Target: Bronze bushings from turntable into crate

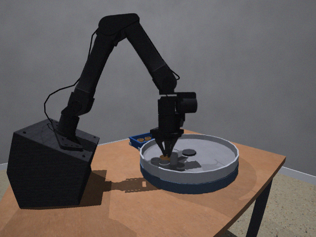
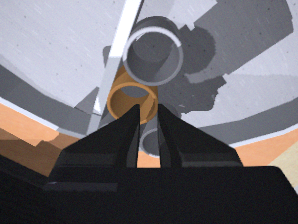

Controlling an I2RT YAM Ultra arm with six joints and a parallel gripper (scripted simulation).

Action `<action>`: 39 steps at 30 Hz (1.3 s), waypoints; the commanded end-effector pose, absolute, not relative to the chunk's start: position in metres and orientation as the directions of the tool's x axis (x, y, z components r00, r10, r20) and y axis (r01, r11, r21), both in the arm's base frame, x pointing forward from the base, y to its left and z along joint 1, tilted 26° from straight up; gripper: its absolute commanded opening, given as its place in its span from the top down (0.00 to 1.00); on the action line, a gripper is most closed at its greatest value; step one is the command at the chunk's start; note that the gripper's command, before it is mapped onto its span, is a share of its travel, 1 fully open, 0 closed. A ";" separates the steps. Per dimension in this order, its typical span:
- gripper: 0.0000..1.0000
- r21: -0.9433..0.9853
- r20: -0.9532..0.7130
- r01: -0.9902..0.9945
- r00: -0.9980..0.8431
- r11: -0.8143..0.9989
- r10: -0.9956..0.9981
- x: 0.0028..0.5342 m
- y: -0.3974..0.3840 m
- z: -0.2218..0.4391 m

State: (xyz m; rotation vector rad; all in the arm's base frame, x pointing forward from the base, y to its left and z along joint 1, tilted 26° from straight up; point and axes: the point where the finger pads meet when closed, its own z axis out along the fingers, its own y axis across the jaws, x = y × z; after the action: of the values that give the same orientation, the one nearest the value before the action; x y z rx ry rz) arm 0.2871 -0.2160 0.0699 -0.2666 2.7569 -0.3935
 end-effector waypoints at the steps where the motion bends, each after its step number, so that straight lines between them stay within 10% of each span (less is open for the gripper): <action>1: 0.85 -0.327 -0.345 -0.119 -0.909 0.938 -0.235 0.297 -0.221 0.089; 39: 0.85 -0.327 -0.345 -0.118 -0.909 0.938 -0.235 0.299 -0.223 0.092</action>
State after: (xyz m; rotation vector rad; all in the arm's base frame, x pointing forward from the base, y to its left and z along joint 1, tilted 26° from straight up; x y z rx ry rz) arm 0.2903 -0.2185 0.0737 -0.2663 2.7532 -0.3973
